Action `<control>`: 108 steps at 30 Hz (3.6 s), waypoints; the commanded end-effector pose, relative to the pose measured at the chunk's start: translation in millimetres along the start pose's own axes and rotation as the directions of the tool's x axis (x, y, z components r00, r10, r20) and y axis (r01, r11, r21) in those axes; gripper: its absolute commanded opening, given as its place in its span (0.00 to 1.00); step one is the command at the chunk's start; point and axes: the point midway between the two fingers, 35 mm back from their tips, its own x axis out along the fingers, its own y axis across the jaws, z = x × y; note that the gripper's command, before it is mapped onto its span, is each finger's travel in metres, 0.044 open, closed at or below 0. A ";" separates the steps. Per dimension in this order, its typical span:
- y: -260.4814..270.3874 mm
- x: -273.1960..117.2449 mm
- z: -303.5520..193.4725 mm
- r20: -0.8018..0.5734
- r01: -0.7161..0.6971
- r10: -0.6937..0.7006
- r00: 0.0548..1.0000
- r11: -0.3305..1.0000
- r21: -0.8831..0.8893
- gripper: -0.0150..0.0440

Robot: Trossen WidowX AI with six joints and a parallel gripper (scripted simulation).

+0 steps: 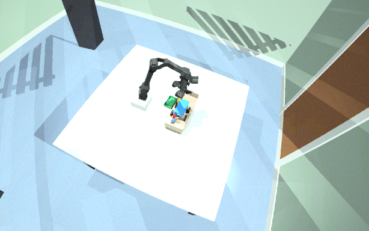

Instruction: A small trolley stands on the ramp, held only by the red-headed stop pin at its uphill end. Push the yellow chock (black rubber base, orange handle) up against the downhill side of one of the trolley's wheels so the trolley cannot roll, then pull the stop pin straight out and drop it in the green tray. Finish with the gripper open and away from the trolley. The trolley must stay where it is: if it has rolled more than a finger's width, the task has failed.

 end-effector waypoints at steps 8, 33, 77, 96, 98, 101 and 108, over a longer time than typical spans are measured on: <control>11.4 0.5 -1.0 0.002 -0.009 0.009 1.000 1.000 -0.005 0.25; 36.0 2.2 -2.0 0.002 -0.011 0.011 1.000 1.000 -0.004 0.25; 31.3 -47.6 -1.1 0.012 -0.009 0.009 1.000 1.000 -0.011 0.75; 162.1 -78.4 -40.3 -0.049 -0.010 0.116 0.992 0.463 0.886 0.58; 180.7 -80.0 -40.7 -0.042 -0.010 0.142 0.989 0.345 0.938 0.58; 209.0 -82.3 -39.2 -0.026 -0.003 0.183 0.983 0.156 0.988 0.58; 230.9 -84.2 -36.5 -0.009 0.008 0.213 0.977 0.005 1.000 0.58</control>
